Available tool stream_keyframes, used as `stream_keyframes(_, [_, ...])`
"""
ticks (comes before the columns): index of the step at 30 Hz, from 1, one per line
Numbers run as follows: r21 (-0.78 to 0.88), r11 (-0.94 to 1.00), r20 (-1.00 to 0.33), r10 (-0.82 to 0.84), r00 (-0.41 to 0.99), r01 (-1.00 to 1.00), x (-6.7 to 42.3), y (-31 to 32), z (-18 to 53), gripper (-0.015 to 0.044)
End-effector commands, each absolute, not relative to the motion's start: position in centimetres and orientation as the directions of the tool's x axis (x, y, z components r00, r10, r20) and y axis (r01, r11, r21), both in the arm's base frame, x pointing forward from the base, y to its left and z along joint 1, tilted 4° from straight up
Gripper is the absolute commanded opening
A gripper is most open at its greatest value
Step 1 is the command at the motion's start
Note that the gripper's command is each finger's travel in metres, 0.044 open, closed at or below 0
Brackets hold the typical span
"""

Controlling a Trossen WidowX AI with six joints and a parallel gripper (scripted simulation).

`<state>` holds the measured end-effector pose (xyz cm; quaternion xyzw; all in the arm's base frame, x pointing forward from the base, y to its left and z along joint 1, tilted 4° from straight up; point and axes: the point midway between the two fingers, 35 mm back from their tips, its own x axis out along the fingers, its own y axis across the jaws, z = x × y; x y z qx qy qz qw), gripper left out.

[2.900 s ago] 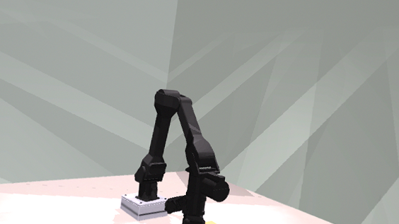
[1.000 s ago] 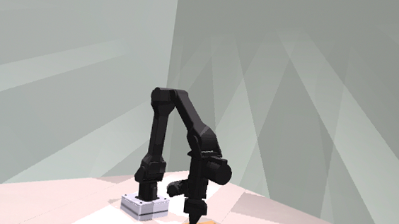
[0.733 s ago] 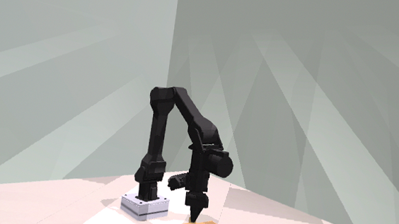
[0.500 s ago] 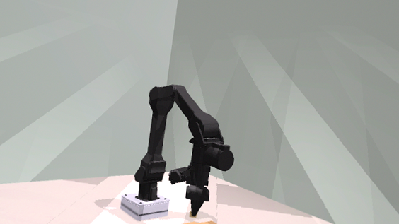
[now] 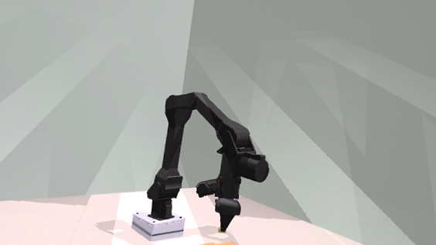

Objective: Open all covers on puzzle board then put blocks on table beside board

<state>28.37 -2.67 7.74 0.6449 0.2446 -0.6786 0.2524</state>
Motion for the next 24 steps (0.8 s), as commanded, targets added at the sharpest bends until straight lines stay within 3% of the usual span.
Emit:
stream_keyframes(1, [-0.008, -0.755, -0.999, -0.023, -0.038, 0.656, 28.8, -1.3, 7.8, 0.0080])
stream_keyframes(24, [-0.012, -0.755, -0.999, -0.015, -0.036, 0.656, 29.2, 7.4, 7.8, 0.0080])
